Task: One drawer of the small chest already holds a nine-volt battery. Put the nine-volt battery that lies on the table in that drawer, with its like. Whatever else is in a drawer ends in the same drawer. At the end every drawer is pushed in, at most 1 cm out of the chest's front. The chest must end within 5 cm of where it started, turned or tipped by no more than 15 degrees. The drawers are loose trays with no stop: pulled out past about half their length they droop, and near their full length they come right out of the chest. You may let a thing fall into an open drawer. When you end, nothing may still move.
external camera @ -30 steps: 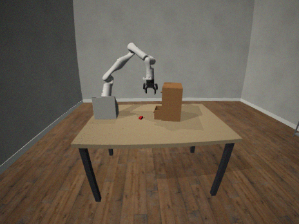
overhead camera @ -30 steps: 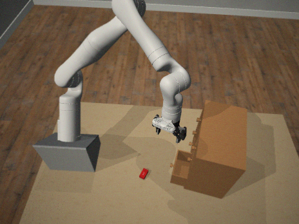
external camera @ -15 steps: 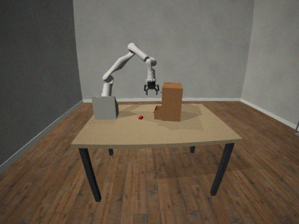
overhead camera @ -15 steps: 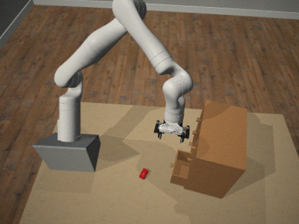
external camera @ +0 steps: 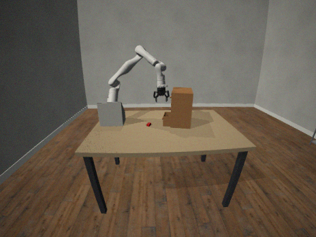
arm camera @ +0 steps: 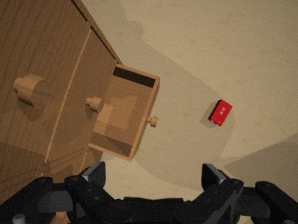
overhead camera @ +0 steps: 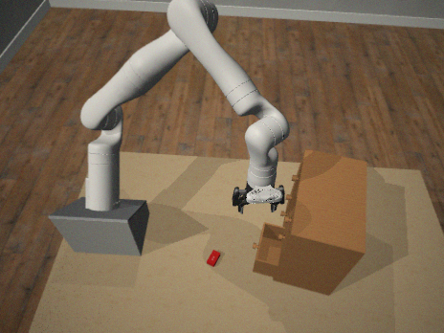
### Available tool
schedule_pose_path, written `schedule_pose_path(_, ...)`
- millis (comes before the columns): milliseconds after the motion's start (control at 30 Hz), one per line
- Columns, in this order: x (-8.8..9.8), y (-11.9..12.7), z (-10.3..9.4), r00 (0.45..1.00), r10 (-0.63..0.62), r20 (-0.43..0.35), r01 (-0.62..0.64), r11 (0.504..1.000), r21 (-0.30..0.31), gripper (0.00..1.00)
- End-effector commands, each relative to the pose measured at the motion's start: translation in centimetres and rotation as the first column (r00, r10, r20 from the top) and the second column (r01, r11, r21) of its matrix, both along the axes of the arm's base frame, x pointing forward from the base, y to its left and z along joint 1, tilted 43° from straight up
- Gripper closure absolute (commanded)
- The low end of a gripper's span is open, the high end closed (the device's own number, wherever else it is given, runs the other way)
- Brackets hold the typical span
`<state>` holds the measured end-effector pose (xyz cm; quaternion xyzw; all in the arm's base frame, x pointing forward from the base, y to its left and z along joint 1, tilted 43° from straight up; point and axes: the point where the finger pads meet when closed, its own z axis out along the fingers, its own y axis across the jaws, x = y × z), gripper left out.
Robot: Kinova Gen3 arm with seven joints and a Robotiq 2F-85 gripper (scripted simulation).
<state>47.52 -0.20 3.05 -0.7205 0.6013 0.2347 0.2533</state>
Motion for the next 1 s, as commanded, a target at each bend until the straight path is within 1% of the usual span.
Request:
schedule_pose_path(0, 0.2, 0.0, -0.3, 0.999, 0.023, 0.024, -0.023, 1.0, 0.003, 0.0)
schedule_pose_path(200, 0.6, 0.2, -0.6, 0.991, 0.095, 0.09, -0.095, 0.995, 0.003, 0.0)
schedule_pose_path(267, 0.6, 0.2, -0.6, 0.991, 0.095, 0.09, -0.095, 0.995, 0.003, 0.0)
schedule_pose_path(600, 1.1, 0.6, -1.1, 0.966, 0.188, 0.177, -0.19, 0.982, -0.006, 0.0)
schedule_pose_path(767, 1.3, 0.7, -1.3, 0.952, 0.222, 0.209, -0.225, 0.974, -0.011, 0.0)
schedule_pose_path(967, 1.4, 0.8, -1.5, 0.942, 0.244, 0.229, -0.247, 0.969, -0.015, 0.0)
